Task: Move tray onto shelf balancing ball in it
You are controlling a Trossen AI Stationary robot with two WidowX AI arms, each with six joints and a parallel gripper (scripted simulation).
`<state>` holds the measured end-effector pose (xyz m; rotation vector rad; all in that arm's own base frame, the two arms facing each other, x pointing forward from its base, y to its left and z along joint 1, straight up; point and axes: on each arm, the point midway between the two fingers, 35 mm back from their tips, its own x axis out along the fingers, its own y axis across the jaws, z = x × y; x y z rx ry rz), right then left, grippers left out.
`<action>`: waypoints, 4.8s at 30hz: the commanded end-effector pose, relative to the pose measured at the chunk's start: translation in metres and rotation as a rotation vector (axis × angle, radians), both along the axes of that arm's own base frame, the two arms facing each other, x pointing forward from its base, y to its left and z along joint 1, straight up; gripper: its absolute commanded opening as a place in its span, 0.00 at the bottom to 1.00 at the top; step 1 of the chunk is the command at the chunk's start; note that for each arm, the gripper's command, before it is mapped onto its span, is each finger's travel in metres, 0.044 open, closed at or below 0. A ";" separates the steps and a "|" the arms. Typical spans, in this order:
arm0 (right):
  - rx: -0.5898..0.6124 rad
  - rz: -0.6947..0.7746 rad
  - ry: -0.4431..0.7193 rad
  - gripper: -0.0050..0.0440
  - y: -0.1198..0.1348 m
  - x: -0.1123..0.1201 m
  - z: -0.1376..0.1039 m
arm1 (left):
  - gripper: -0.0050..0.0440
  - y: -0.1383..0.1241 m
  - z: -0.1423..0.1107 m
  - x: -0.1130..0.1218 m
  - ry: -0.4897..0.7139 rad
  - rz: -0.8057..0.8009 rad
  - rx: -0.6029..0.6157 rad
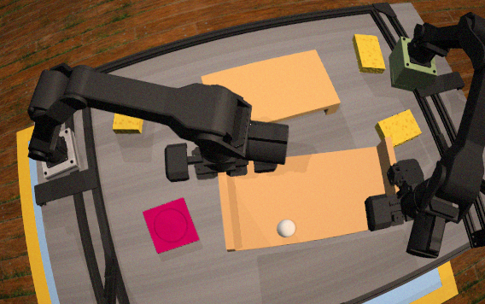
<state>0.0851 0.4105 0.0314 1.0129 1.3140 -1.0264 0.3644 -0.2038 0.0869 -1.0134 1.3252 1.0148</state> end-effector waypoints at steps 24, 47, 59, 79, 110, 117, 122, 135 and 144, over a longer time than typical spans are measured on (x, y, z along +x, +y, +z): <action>0.028 -0.002 0.007 0.14 -0.006 0.004 0.009 | 0.14 0.007 0.003 -0.001 -0.001 -0.001 -0.020; 0.017 -0.002 -0.001 0.14 -0.014 0.008 0.007 | 0.14 0.016 0.005 0.000 0.000 -0.001 -0.006; 0.035 -0.002 0.009 0.14 -0.017 0.009 0.009 | 0.14 0.019 0.002 0.001 0.000 -0.001 -0.027; 0.033 -0.002 0.007 0.14 -0.024 0.012 0.009 | 0.14 0.027 0.003 0.001 0.001 -0.001 -0.024; 0.034 -0.002 0.007 0.14 -0.033 0.016 0.009 | 0.14 0.037 0.003 0.002 0.002 -0.001 -0.025; 0.002 -0.002 -0.007 0.14 -0.035 0.017 0.006 | 0.14 0.040 0.006 0.003 -0.001 -0.001 0.011; 0.024 -0.002 0.005 0.14 -0.037 0.018 0.008 | 0.14 0.042 0.003 0.003 -0.001 -0.001 -0.015; 0.006 -0.002 -0.006 0.14 -0.041 0.020 0.006 | 0.14 0.046 0.006 0.003 -0.001 -0.001 0.006; 0.033 -0.002 0.006 0.14 -0.043 0.021 0.009 | 0.14 0.048 0.003 0.004 0.002 -0.001 -0.023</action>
